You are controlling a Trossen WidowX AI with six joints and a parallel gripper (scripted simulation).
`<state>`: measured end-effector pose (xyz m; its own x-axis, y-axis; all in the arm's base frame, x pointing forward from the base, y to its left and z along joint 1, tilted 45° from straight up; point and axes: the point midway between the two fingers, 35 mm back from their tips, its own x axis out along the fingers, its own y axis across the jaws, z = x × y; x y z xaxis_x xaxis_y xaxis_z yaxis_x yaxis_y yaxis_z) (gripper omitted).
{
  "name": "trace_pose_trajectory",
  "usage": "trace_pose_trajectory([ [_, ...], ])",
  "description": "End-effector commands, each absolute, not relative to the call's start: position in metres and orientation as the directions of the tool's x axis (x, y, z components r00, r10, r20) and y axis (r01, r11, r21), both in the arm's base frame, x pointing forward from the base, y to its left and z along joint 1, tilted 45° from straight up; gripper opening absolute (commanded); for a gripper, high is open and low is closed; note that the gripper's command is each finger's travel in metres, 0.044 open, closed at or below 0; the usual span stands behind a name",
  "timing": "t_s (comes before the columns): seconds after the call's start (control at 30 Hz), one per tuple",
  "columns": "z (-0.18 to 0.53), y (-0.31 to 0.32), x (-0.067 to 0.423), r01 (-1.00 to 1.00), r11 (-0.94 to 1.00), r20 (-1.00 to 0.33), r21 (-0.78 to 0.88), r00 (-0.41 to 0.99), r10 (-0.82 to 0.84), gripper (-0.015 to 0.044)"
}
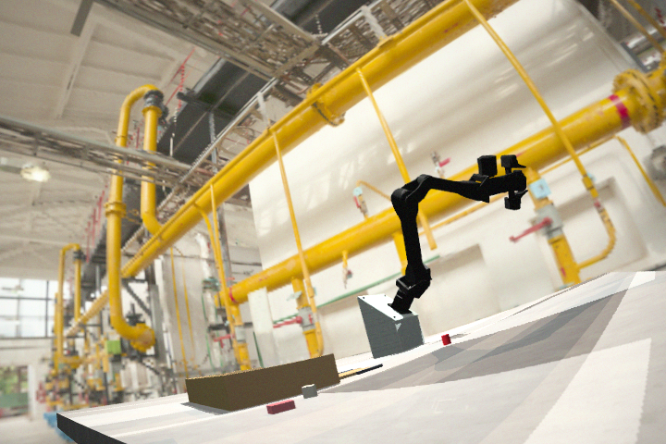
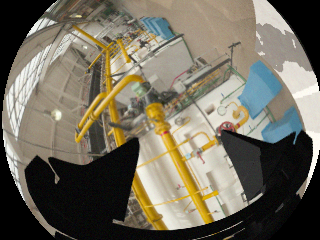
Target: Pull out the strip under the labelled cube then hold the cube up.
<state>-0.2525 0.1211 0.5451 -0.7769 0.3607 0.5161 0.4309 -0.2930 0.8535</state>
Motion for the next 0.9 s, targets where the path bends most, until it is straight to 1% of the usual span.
trace_pose_trajectory([
  [0.0,0.544,0.123,-0.253,0.425,-0.298,0.514,0.855,-0.776,0.365,0.0400],
  [0.17,0.516,0.178,-0.247,0.261,-0.402,0.446,0.878,-0.750,0.488,0.0400],
  [0.3,0.489,0.230,-0.229,0.094,-0.451,0.380,0.887,-0.703,0.601,0.0400],
  [0.37,0.482,0.250,-0.206,0.024,-0.446,0.354,0.895,-0.646,0.676,0.0400],
  [0.57,0.440,0.313,-0.153,-0.199,-0.409,0.256,0.891,-0.524,0.813,0.0400],
  [0.87,0.373,0.373,-0.042,-0.446,-0.231,0.102,0.865,-0.294,0.950,0.0400],
])
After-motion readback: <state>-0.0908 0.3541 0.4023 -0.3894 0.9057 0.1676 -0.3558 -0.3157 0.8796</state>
